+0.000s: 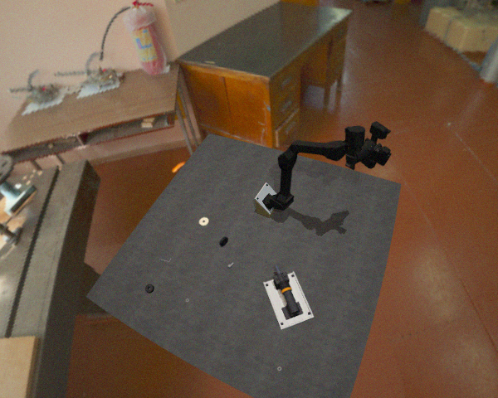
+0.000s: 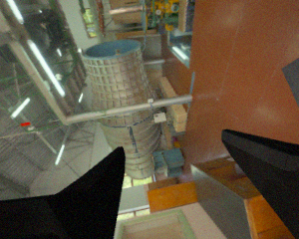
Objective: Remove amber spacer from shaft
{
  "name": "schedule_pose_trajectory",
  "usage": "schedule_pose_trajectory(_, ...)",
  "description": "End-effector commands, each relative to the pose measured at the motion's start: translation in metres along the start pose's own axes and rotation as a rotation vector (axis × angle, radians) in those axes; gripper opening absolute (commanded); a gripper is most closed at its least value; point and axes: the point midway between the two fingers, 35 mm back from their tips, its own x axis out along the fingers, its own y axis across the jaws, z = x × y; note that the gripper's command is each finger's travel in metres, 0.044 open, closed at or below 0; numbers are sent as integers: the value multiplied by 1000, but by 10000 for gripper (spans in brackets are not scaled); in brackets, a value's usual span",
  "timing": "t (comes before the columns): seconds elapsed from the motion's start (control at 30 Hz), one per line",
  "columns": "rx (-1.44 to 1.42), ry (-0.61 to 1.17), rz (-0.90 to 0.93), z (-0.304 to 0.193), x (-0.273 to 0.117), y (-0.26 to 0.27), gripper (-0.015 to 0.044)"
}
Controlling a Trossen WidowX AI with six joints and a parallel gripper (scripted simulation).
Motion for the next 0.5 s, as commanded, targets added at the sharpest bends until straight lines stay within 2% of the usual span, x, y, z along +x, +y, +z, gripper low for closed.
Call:
schedule_pose_trajectory(0.0, -2, -5, -5, 2, 1, -2, 426)
schedule_pose_trajectory(0.03, -8, -20, -19, 8, 3, -8, 440)
schedule_pose_trajectory(0.23, -77, -184, -208, 79, 13, -83, 440)
schedule_pose_trajectory(0.47, -70, -364, -400, 143, -10, -163, 440)
